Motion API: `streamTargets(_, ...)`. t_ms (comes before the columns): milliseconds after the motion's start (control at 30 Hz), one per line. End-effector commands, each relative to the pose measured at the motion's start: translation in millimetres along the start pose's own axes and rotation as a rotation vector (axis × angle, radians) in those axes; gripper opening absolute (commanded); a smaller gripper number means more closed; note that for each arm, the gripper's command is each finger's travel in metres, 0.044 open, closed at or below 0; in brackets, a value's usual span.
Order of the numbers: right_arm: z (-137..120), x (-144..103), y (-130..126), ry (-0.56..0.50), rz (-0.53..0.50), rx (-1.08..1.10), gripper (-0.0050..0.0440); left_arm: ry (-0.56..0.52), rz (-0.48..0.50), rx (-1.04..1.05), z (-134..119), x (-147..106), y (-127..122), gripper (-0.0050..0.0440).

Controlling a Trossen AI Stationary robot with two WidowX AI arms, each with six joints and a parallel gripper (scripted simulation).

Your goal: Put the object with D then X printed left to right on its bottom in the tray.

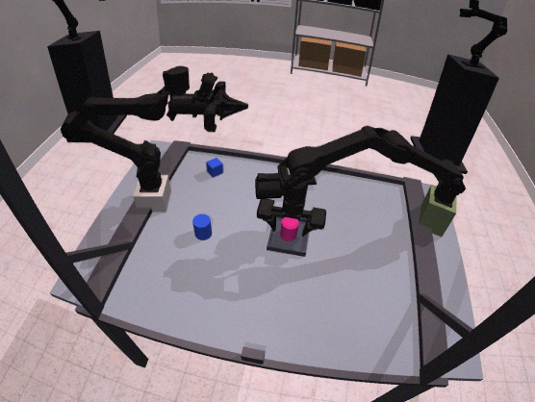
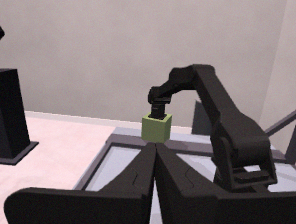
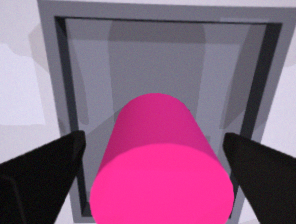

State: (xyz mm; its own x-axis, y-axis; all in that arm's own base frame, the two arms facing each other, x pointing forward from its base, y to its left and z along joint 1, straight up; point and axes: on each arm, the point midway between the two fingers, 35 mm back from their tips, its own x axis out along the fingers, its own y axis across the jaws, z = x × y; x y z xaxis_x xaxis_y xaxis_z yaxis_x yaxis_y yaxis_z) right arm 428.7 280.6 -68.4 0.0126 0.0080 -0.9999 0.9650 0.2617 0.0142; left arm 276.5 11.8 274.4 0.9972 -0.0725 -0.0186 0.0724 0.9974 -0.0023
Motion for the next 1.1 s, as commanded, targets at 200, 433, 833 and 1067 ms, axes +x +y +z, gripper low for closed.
streamTargets(200,-1,-54,2,0.014,0.044,0.000,0.0400,-0.017,0.000,0.005,8,0,0,-0.0050)
streamTargets(433,0,-46,0,0.008,0.026,0.000,0.0400,-0.017,0.000,0.005,8,0,0,-0.0050)
streamTargets(833,0,-46,1,0.010,0.030,0.000,0.0400,-0.017,0.000,0.005,8,0,0,-0.0050)
streamTargets(1067,0,-46,1,0.010,0.030,0.000,0.0400,-0.017,0.000,0.005,8,0,0,-0.0050)
